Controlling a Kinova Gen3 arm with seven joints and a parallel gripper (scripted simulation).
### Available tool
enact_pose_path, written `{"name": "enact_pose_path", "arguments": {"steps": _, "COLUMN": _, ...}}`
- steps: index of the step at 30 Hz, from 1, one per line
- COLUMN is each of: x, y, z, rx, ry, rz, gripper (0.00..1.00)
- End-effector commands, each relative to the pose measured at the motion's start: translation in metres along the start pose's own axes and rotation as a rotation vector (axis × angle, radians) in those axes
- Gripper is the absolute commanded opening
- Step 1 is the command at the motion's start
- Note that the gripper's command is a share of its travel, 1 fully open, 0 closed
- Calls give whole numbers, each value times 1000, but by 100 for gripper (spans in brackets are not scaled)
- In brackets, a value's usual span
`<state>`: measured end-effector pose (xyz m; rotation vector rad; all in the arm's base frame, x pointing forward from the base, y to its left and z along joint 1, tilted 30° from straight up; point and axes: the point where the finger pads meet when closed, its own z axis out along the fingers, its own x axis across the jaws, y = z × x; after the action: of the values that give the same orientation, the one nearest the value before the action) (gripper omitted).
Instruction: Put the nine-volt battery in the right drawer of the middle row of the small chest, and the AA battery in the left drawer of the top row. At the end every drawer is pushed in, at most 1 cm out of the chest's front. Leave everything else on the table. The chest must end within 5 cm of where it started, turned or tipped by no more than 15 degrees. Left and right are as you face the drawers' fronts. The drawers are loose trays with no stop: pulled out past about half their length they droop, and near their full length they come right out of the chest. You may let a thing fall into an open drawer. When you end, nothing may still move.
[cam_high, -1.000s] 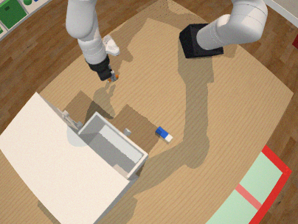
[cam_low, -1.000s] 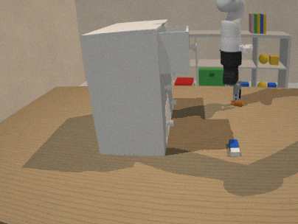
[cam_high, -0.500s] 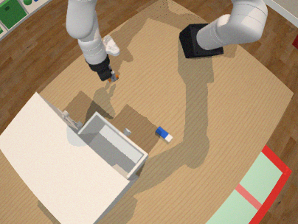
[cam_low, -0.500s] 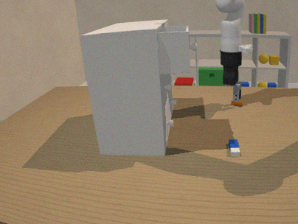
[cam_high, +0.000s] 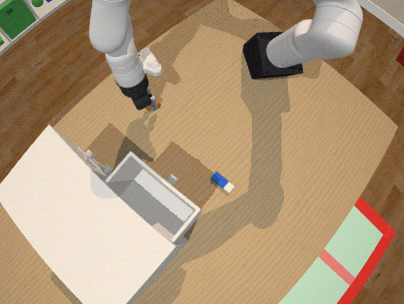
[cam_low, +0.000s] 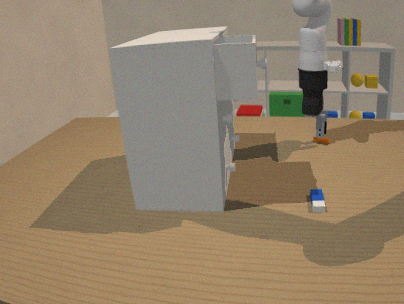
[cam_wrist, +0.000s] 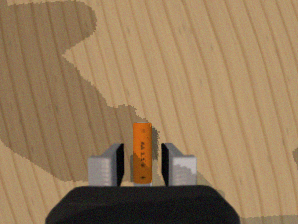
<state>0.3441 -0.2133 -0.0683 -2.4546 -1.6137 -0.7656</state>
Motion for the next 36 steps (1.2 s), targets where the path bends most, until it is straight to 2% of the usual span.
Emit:
{"name": "enact_pose_path", "arguments": {"steps": 1, "x": -1, "y": 1, "z": -1, "rx": -1, "ry": -1, "rz": 0, "gripper": 61}}
{"name": "enact_pose_path", "arguments": {"steps": 24, "x": -1, "y": 1, "z": 0, "rx": -1, "ry": -1, "rz": 0, "gripper": 61}}
{"name": "enact_pose_path", "arguments": {"steps": 36, "x": -1, "y": 1, "z": 16, "rx": -1, "ry": -1, "rz": 0, "gripper": 61}}
